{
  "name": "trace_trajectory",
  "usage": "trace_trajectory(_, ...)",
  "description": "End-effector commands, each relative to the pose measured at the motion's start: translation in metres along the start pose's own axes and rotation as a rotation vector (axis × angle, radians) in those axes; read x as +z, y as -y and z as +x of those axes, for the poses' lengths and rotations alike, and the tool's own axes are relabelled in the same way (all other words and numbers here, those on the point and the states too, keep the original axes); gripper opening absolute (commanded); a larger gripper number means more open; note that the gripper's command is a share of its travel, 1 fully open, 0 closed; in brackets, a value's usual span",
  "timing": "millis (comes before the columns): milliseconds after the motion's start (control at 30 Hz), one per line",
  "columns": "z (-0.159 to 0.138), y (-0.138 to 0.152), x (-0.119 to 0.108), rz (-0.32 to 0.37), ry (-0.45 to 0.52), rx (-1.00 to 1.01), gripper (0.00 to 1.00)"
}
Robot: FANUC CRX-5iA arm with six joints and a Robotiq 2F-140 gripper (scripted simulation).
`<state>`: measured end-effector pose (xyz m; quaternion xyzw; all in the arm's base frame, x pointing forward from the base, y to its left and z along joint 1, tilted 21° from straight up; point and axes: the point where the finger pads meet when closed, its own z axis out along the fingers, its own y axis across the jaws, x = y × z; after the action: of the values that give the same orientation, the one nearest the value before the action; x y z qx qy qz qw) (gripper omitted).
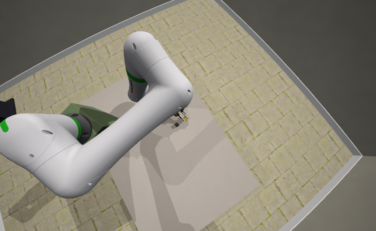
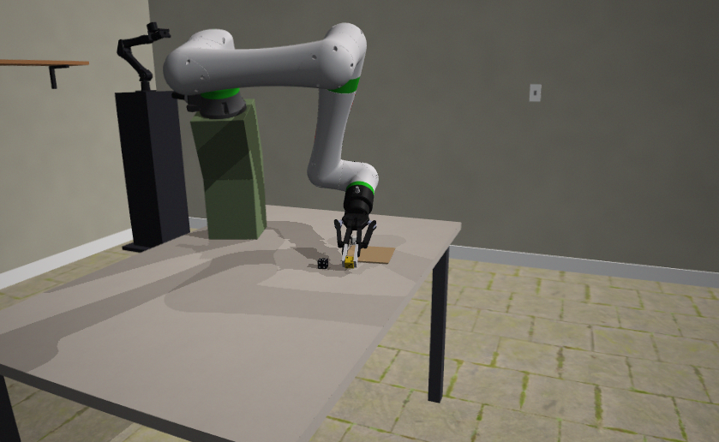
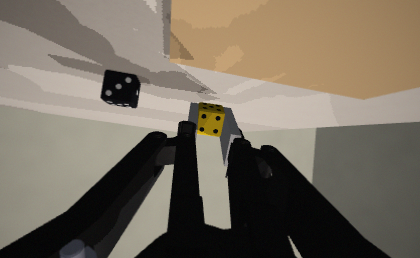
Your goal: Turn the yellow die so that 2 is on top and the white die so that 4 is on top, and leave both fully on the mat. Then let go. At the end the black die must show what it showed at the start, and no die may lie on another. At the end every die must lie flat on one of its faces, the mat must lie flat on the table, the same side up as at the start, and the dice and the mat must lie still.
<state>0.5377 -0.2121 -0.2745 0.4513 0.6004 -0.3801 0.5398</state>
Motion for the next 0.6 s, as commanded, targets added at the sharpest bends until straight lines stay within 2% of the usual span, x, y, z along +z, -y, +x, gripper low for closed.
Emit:
trace_trajectory(0, 0.0008, -0.0001, 0.0004, 0.000, 0.000, 0.000, 0.13)
trace_trajectory(567, 0.0073, -0.0001, 0.0038, 0.000, 0.000, 0.000, 0.13)
